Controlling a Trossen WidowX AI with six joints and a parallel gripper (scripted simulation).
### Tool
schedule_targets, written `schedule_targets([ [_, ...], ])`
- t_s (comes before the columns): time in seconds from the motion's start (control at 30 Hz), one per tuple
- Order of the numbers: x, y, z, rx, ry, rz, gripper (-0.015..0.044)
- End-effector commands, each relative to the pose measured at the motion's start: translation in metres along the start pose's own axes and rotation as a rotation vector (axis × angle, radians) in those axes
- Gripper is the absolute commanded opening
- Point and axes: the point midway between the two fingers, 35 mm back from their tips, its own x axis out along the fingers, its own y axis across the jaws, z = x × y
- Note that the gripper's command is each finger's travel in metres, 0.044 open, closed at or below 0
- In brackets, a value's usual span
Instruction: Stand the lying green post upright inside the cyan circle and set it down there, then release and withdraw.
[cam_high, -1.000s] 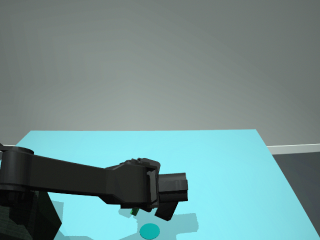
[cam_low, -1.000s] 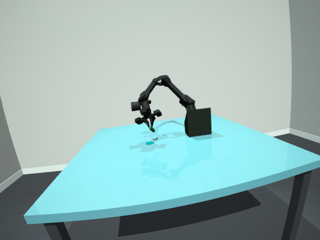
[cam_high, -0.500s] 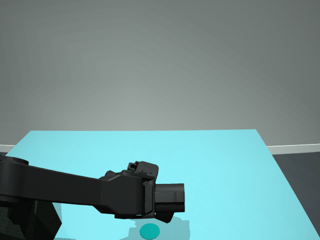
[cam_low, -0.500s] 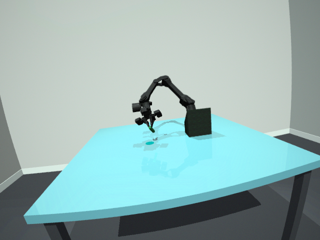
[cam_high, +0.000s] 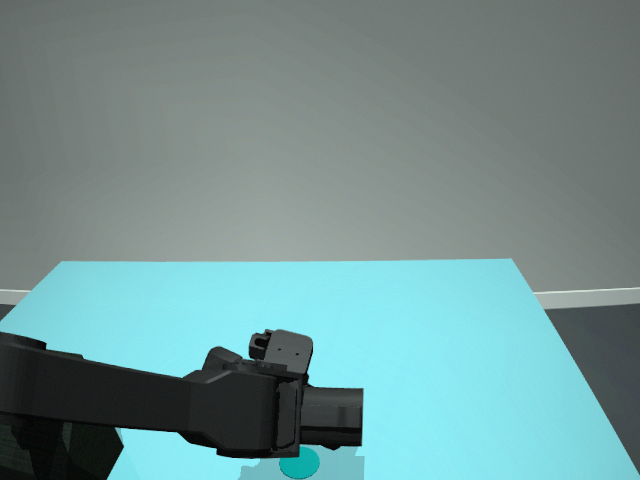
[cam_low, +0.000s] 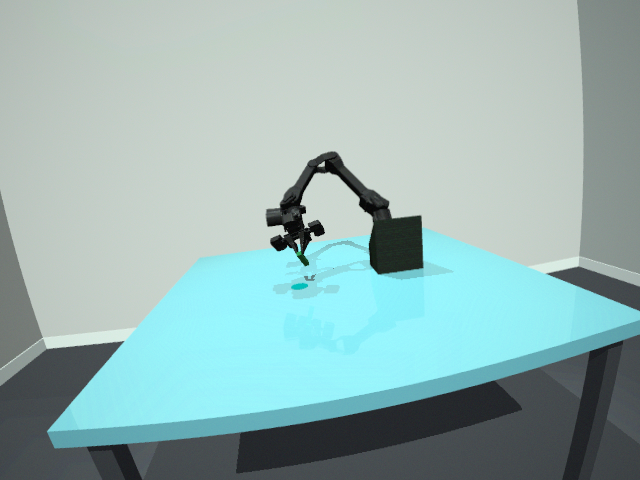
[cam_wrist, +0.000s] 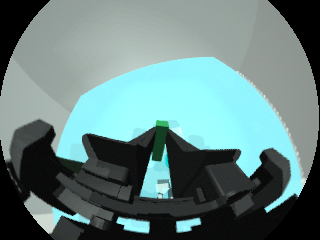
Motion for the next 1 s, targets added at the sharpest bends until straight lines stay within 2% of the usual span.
schedule_targets([
  [0.0, -0.0002, 0.002, -0.0008, -0.008, -0.033, 0.002, 0.0023],
  [0.97, -0.0098, -0.0005, -0.001, -0.061, -0.246, -0.041, 0.0023],
])
